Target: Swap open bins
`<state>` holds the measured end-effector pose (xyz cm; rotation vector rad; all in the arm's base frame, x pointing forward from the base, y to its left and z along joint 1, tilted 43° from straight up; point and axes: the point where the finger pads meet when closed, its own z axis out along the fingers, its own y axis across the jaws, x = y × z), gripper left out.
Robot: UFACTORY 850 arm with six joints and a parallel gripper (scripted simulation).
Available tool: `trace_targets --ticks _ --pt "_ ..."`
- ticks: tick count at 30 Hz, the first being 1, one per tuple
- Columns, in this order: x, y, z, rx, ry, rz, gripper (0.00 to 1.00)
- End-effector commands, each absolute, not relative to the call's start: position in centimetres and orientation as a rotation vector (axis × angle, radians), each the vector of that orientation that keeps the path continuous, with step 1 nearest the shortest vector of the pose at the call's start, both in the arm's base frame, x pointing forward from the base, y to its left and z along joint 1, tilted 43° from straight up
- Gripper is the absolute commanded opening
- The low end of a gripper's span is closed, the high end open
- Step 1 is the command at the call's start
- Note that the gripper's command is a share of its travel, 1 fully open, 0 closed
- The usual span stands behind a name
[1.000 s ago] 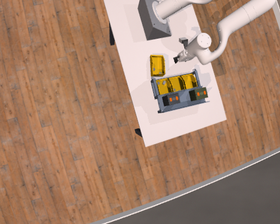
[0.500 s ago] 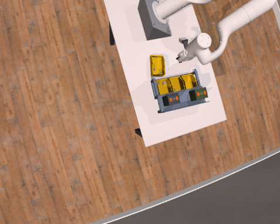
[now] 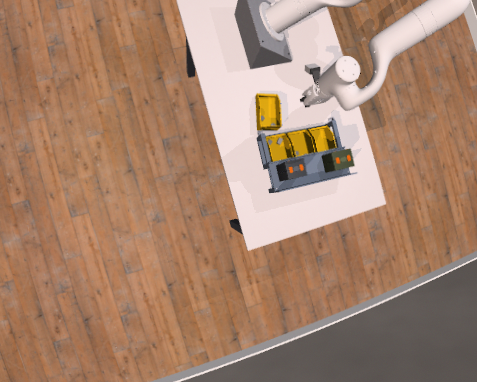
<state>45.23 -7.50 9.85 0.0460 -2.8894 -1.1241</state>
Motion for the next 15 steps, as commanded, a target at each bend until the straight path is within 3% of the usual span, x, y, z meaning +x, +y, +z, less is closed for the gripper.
trace_targets --ticks 1,15 --pt "45.3 -7.6 9.9 0.046 -2.891 -1.124 0.0" --pt "43.8 -10.6 3.8 -0.066 -2.87 -1.108 0.0"
